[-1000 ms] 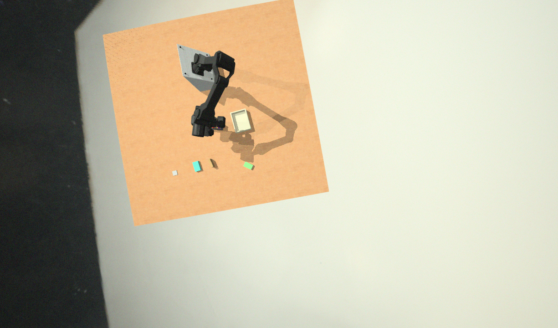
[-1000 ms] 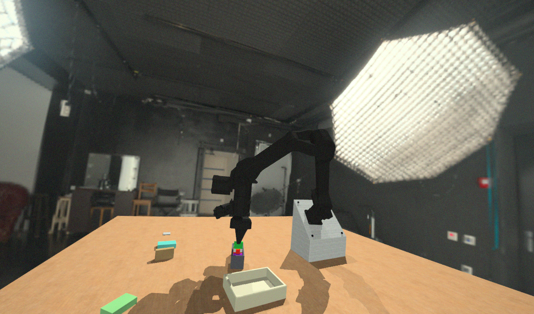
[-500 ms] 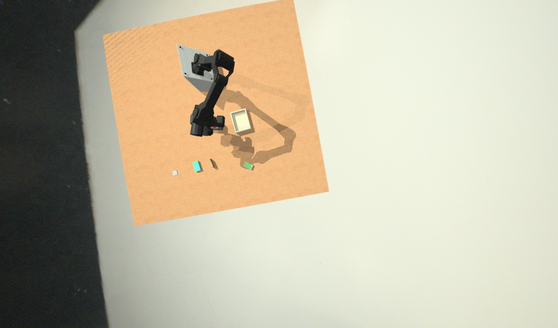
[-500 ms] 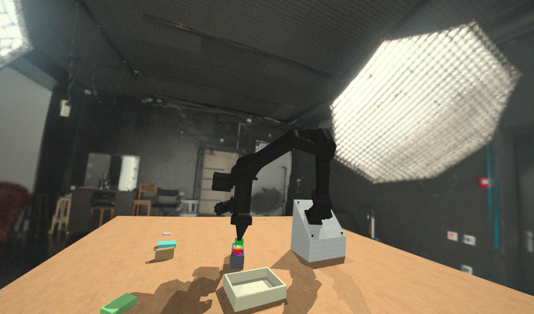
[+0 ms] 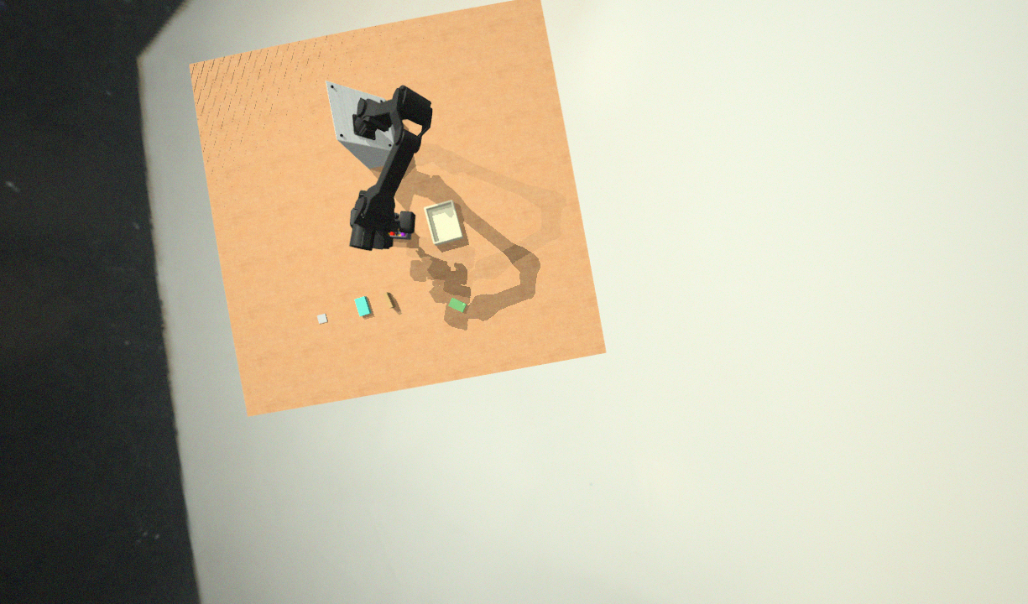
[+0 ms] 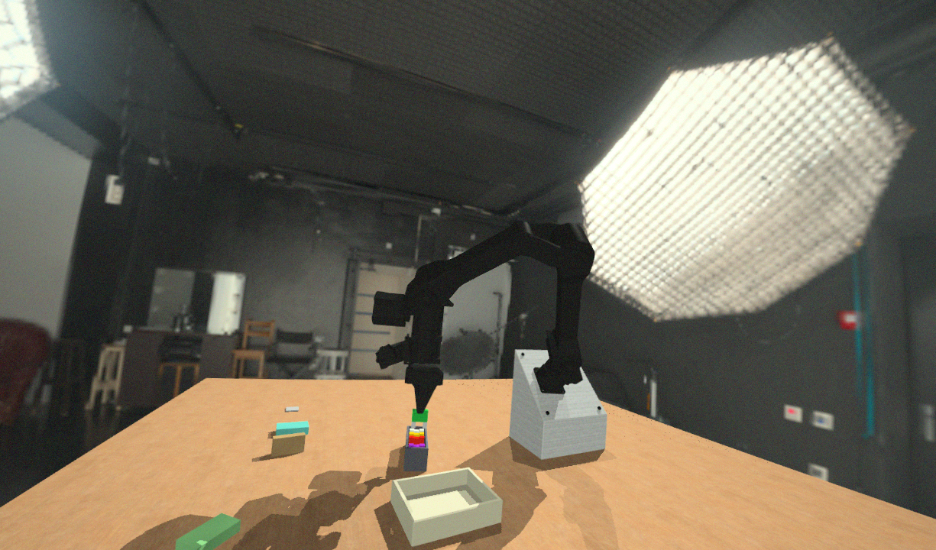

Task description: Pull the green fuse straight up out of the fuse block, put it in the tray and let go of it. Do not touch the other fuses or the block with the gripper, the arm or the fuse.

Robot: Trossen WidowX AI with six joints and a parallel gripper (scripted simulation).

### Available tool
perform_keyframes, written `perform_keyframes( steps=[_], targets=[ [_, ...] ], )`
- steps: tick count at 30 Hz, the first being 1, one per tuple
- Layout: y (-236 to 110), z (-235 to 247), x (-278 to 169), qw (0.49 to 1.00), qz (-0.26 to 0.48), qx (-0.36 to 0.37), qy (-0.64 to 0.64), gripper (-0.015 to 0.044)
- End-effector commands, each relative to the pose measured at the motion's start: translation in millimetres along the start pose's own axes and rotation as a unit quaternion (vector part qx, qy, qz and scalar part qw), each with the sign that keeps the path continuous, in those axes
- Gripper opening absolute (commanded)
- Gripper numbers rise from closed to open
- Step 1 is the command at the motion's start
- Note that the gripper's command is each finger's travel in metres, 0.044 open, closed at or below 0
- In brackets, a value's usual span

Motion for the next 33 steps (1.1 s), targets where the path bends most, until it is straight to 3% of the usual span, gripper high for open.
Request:
perform_keyframes(
  steps=[1,17,33],
  targets=[
    [0,25,-3,1.000,0.000,-0.004,-0.004,0.0000],
    [0,136,-49,1.000,0.002,0.002,-0.004,0.0000],
    [17,141,-52,1.000,0.003,0.003,-0.005,0.0000]
  ],
)
Point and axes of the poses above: the point midway between the two fingers, 35 mm back from their tips, its own y axis out along the fingers, its own z axis across the jaws, x = y × z, the point moved 10 cm from there along -y, back along the fingers, and after that the axes turned 4 degrees about y, right-handed, at the moved point
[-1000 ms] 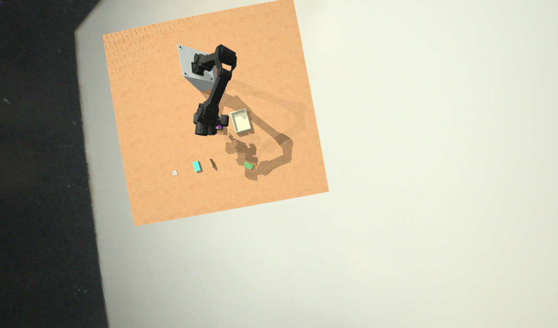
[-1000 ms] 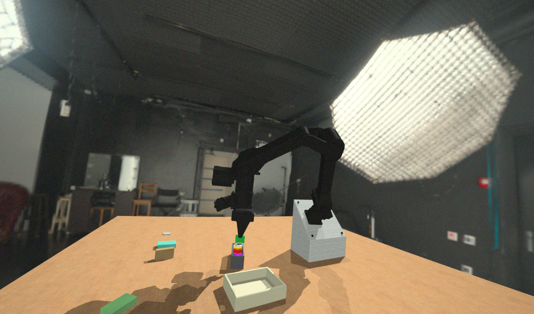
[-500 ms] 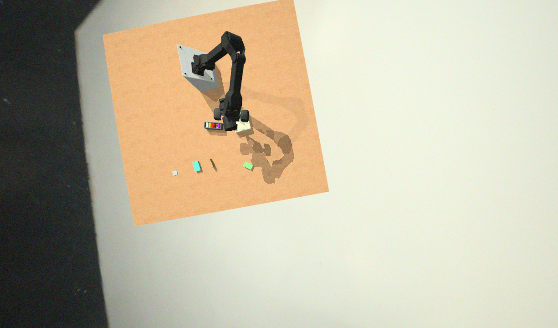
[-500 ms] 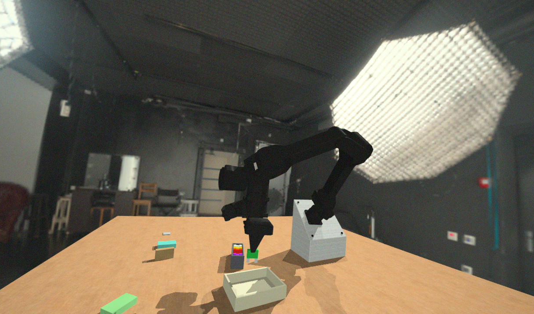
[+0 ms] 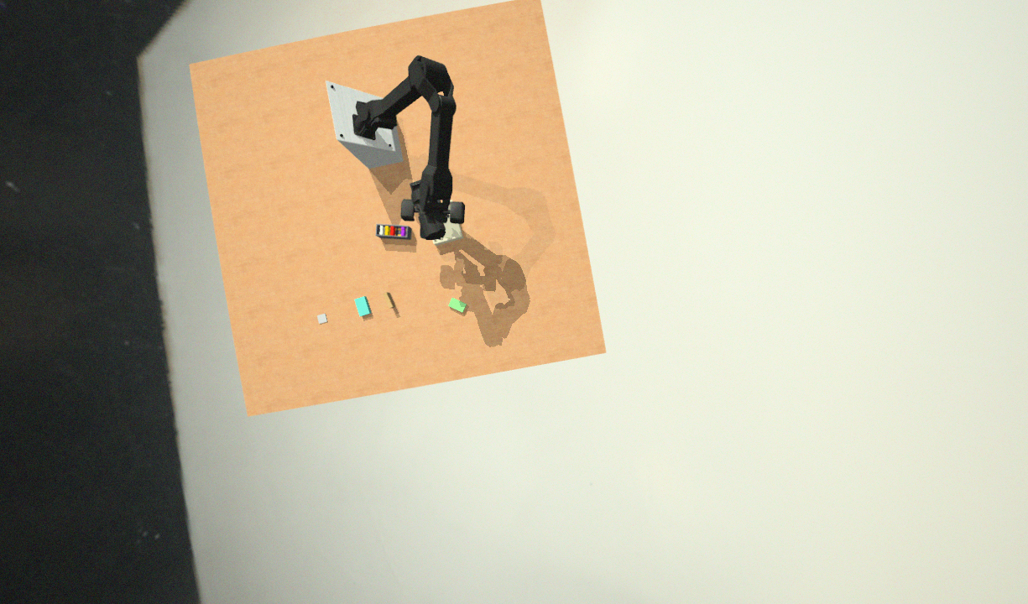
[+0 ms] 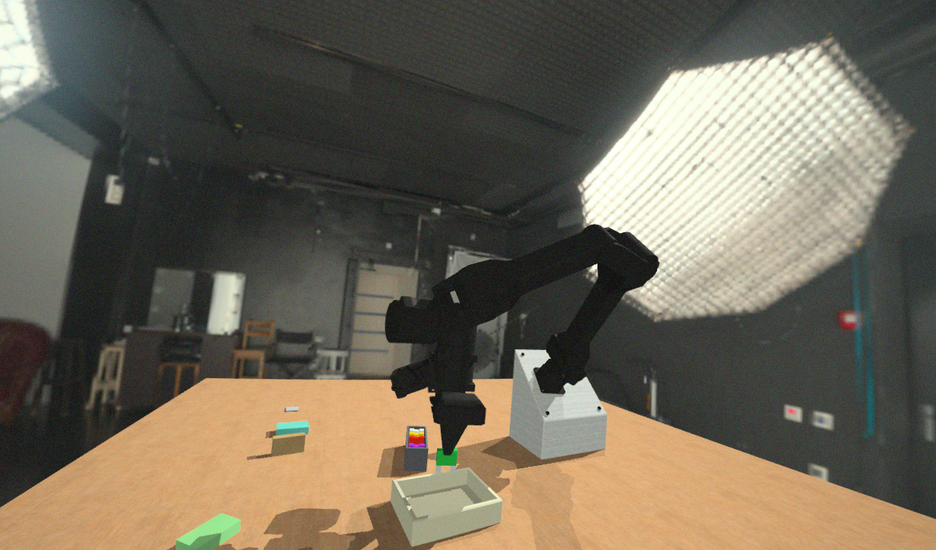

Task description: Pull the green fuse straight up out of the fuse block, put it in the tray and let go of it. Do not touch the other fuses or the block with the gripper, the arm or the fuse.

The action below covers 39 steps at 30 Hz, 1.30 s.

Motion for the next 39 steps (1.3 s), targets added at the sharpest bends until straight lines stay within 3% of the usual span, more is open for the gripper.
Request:
perform_keyframes(
  steps=[1,18,30,34,39],
  targets=[
    [8,-1,-1,1.000,0.004,-0.001,0.004,0.0000],
    [30,-1,-2,1.000,0.005,0.000,0.004,0.0000],
    [27,0,-1,1.000,0.003,0.003,0.001,0.0315],
    [-7,-1,-2,1.000,0.004,-0.001,0.004,0.0330],
    [-10,-1,-2,1.000,0.004,-0.001,0.004,0.0330]
  ],
)
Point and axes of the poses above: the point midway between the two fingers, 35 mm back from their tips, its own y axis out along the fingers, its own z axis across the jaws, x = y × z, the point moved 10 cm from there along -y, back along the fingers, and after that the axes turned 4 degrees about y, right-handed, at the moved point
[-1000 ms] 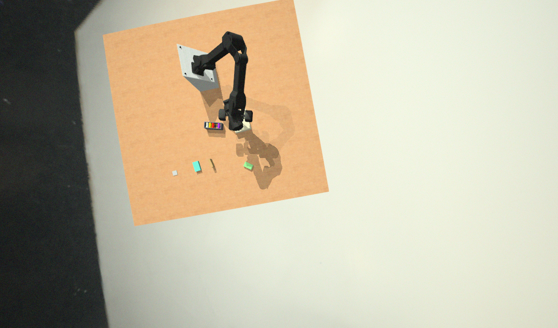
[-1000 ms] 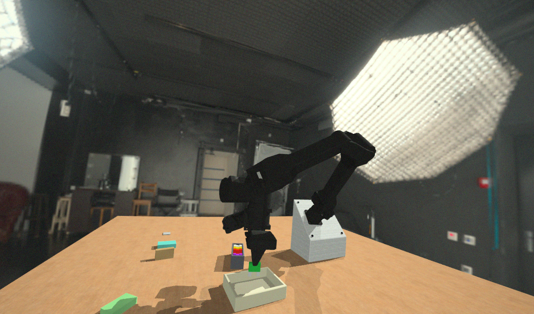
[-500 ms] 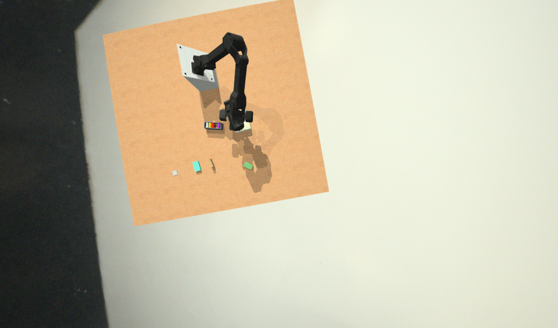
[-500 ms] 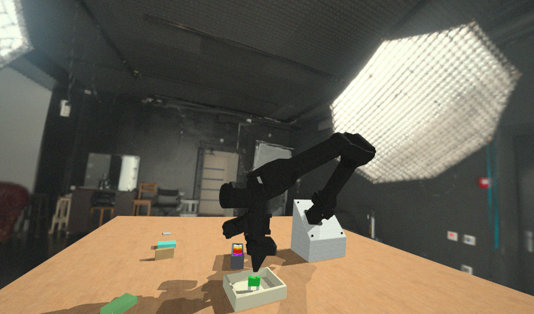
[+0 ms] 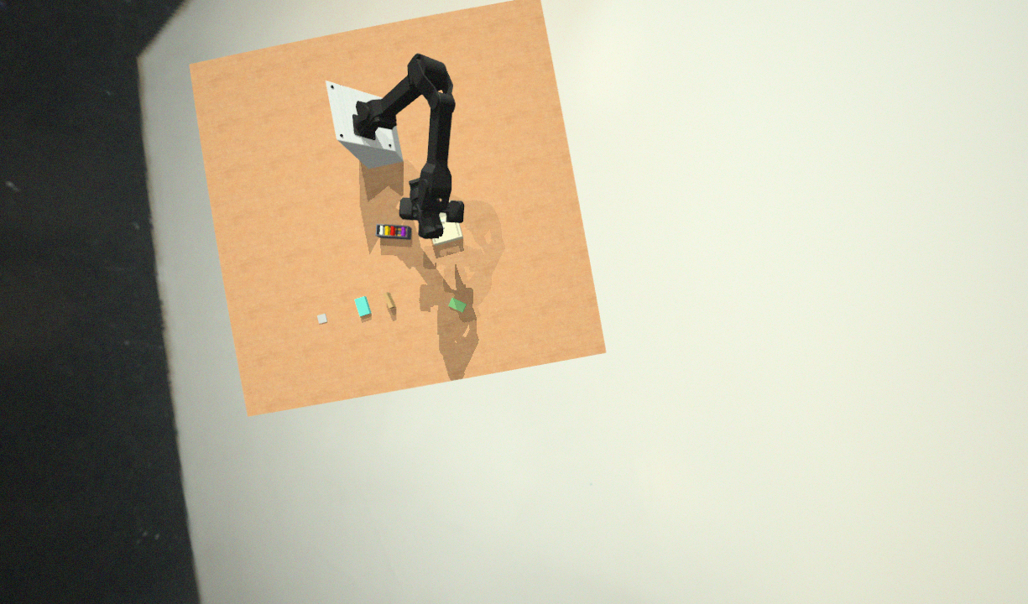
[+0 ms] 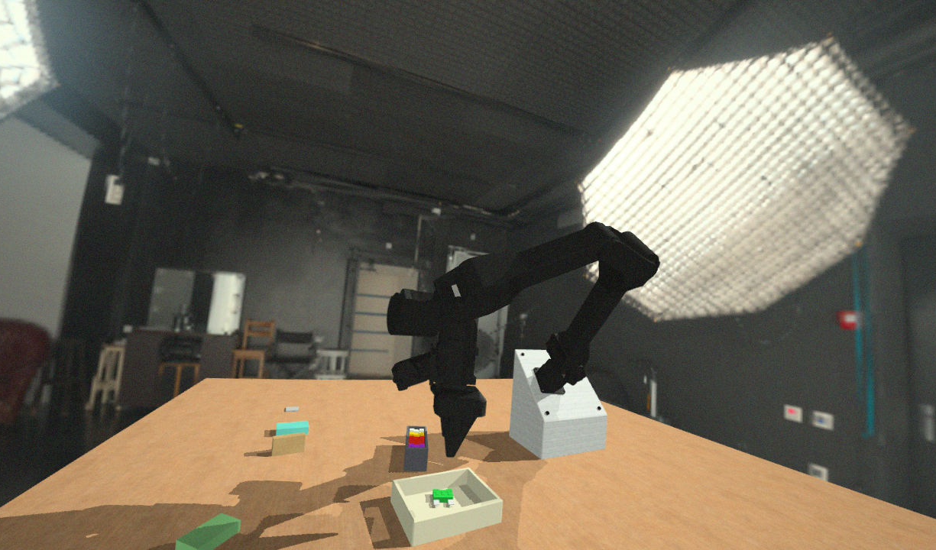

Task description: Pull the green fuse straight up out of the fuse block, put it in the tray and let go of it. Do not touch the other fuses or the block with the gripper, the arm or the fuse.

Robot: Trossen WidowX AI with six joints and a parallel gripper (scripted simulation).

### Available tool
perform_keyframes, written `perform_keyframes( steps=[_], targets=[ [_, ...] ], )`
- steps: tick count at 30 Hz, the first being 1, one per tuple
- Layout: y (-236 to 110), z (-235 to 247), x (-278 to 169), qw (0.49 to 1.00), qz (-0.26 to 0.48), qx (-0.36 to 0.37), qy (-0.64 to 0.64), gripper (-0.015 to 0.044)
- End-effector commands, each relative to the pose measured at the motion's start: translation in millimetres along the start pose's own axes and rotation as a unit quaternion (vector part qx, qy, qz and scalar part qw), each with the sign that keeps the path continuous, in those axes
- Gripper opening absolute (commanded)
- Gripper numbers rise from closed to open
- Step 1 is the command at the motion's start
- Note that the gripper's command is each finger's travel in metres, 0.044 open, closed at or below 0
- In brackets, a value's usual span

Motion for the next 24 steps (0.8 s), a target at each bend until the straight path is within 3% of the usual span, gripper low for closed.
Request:
perform_keyframes(
  steps=[1,24],
  targets=[
    [-1.2,0.4,-1.0,1.000,0.006,0.000,-0.002,0.0330],
    [-0.7,-0.1,-0.8,1.000,0.005,-0.002,0.001,0.0330]
  ],
)
Point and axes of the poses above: the point midway between the two fingers, 35 mm back from their tips, its own y axis out along the fingers, its own z axis across the jaws, x = y × z, the point moved 10 cm from there along -y, back along the fingers, and after that the axes turned 4 degrees about y, right-handed, at the moved point
